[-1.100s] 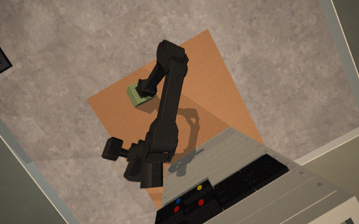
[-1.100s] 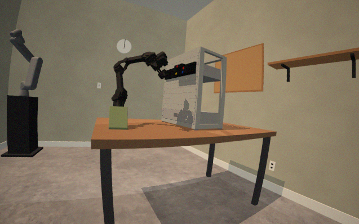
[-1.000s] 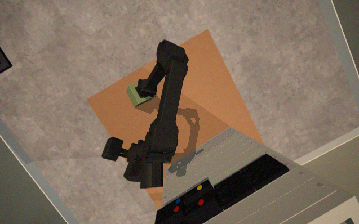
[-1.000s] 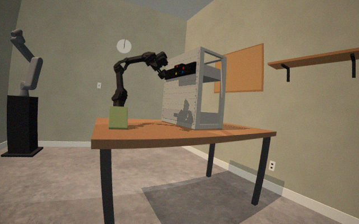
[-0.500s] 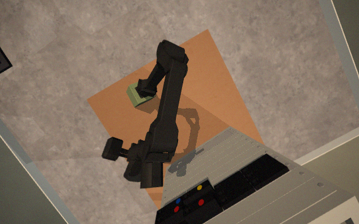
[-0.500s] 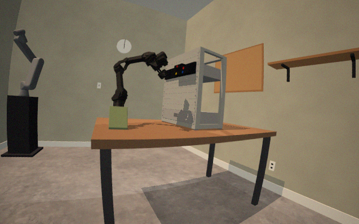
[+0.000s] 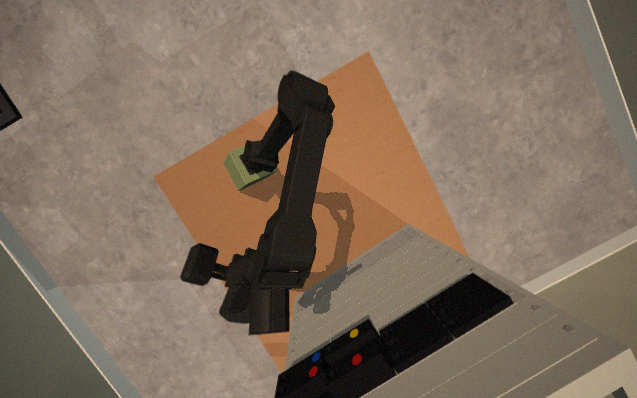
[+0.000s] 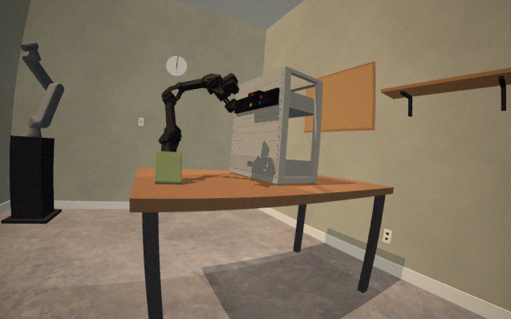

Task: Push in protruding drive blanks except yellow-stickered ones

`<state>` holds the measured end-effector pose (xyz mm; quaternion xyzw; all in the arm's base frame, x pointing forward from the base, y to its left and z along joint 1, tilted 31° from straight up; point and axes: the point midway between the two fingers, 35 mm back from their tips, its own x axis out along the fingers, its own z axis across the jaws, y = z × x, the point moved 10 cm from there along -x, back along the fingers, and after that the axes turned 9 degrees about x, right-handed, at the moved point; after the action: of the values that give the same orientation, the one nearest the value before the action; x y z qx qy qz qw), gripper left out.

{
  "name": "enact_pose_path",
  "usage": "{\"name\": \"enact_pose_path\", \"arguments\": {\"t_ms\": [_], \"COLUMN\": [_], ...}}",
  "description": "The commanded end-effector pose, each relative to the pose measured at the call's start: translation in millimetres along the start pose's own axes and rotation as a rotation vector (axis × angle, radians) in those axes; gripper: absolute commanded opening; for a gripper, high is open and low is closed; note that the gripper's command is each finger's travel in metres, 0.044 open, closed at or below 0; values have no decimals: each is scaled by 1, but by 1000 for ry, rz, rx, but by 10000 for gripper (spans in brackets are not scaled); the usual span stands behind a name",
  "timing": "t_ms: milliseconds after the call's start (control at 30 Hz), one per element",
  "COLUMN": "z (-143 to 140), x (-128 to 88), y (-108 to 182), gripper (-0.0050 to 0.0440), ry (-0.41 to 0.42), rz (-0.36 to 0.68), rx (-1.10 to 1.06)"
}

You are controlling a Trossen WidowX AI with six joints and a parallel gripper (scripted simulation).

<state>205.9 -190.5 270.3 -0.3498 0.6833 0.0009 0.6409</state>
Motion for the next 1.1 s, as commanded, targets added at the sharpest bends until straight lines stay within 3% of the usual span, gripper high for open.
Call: {"name": "enact_pose_path", "arguments": {"t_ms": [0,600,1067], "z": [-1,-2,-8], "x": [-4,-7,-15], "y": [-2,2,17], "gripper": [440,440,440], "ry": [-4,-21,-87], "rz": [-16,-56,-231], "rx": [6,-23,-146]}}
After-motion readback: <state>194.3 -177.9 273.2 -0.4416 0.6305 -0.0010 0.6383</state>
